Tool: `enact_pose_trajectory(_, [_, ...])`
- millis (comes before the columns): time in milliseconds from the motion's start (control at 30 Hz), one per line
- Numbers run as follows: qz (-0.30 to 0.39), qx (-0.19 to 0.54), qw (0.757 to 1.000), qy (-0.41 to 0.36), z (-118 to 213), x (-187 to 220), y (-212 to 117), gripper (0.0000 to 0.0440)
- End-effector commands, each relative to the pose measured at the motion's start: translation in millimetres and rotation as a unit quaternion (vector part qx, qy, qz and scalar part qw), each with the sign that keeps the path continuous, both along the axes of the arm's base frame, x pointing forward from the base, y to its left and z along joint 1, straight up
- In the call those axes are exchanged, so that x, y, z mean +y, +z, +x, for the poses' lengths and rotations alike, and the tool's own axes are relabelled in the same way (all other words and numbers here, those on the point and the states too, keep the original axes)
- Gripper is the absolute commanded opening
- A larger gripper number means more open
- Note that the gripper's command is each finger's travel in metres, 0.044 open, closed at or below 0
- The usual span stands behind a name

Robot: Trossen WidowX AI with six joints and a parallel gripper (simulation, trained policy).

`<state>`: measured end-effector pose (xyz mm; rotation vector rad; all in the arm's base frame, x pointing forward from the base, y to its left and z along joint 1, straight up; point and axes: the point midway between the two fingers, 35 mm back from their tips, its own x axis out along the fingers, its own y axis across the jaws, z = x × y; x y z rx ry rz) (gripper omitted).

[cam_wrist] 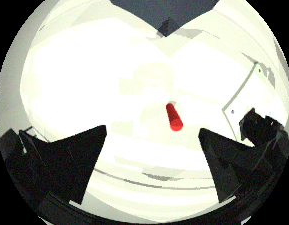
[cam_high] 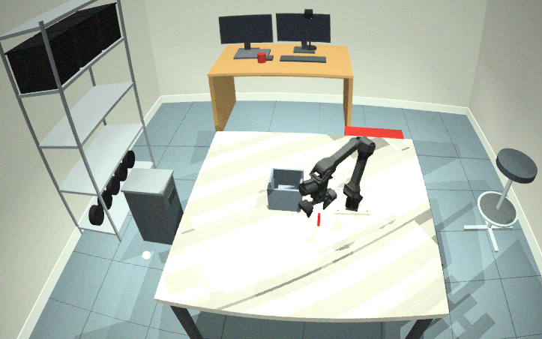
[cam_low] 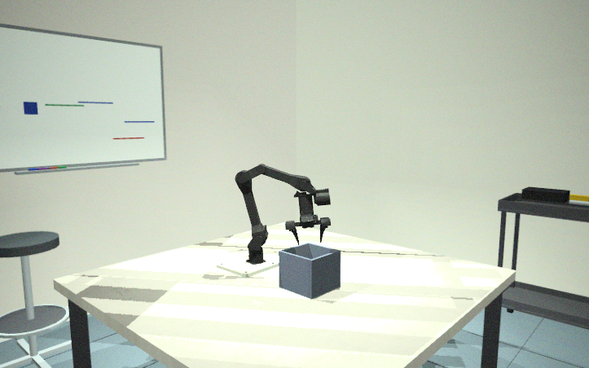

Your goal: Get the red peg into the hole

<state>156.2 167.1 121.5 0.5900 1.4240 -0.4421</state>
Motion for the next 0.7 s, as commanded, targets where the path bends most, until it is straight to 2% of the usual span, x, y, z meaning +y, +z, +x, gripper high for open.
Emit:
enact_pose_trajectory(0, [0.008,0.019,0.999,-0.045,-3,-8,2,0.0440])
enact_pose_trajectory(300, [0.015,0.064,0.991,-0.118,-13,-22,-3,0.0440])
enact_pose_trajectory(667, [0.021,0.101,0.980,-0.170,-16,-24,-35,0.0440])
